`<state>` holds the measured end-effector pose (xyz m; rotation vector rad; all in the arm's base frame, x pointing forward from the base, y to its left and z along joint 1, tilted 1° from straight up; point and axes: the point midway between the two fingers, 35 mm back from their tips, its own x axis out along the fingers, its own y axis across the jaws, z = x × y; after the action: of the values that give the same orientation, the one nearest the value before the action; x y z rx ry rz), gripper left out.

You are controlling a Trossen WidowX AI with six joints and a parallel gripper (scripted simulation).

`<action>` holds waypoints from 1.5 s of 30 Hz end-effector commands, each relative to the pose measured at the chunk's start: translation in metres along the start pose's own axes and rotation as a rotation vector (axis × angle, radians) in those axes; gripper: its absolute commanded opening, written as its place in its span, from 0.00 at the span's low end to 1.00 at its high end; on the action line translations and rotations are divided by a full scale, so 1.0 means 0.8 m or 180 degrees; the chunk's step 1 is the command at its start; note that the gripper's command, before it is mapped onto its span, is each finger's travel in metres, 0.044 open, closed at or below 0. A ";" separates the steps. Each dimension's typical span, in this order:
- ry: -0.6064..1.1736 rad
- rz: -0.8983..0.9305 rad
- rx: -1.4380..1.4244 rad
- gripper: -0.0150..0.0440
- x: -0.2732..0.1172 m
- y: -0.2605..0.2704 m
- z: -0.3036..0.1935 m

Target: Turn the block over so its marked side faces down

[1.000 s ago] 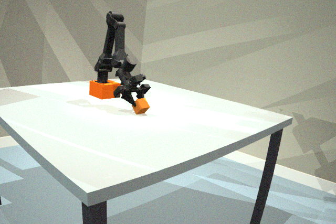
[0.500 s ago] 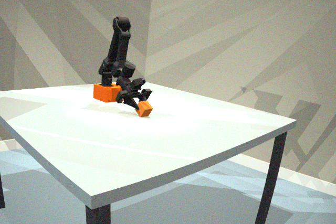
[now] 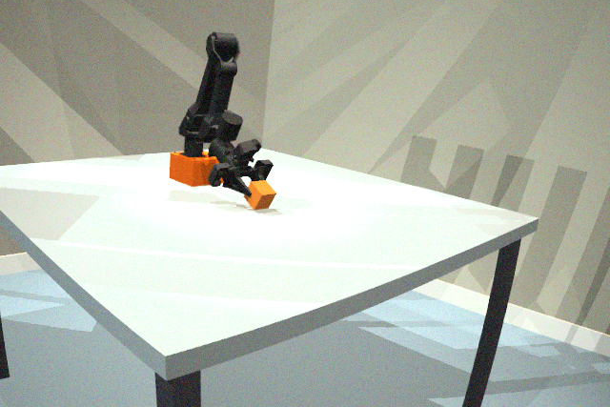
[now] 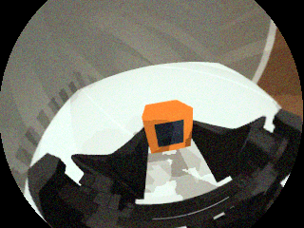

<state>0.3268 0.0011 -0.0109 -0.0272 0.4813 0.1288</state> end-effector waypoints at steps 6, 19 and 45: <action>-0.0026 0.0013 0.0007 0.25 0.000 0.001 0.002; -0.0026 0.0013 0.0007 0.83 0.000 0.001 0.002; -0.0026 0.0013 0.0007 1.00 0.000 0.001 0.002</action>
<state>0.3273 0.0011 -0.0097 -0.0276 0.4747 0.1291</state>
